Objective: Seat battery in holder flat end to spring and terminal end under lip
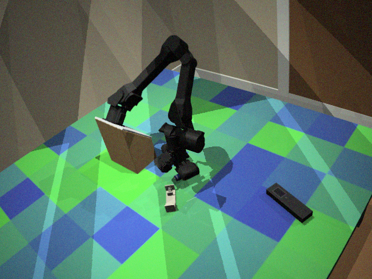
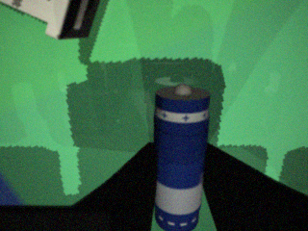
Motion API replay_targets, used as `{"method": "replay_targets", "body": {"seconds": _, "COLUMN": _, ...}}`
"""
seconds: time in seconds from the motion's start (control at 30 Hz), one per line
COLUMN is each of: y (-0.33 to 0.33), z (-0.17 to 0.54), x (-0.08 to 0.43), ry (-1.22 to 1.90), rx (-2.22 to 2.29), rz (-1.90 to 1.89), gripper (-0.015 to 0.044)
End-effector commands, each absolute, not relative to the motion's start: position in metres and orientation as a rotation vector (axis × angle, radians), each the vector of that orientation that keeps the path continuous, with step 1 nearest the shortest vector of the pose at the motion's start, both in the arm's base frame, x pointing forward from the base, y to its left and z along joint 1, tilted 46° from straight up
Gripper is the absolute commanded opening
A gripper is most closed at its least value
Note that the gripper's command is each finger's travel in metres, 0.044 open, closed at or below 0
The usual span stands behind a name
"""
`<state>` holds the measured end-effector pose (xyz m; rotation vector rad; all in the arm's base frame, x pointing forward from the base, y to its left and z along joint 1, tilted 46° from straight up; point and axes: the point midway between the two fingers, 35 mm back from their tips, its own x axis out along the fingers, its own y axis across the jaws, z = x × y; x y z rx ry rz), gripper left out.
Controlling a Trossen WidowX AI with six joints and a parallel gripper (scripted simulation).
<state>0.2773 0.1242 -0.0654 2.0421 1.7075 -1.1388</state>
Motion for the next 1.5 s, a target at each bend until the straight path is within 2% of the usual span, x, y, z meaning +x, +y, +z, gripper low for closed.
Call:
{"method": "replay_targets", "body": {"seconds": 0.0, "y": 0.124, "z": -0.064, "x": 0.277, "ry": 1.710, "rx": 2.045, "rz": -1.140, "gripper": 0.0071}}
{"method": "replay_targets", "body": {"seconds": 0.4, "y": 0.086, "z": -0.032, "x": 0.278, "ry": 1.712, "rx": 2.029, "rz": -1.113, "gripper": 0.0071}}
{"method": "replay_targets", "body": {"seconds": 1.47, "y": -0.009, "z": -0.092, "x": 0.315, "ry": 1.706, "rx": 1.257, "rz": -0.018, "gripper": 0.0071}}
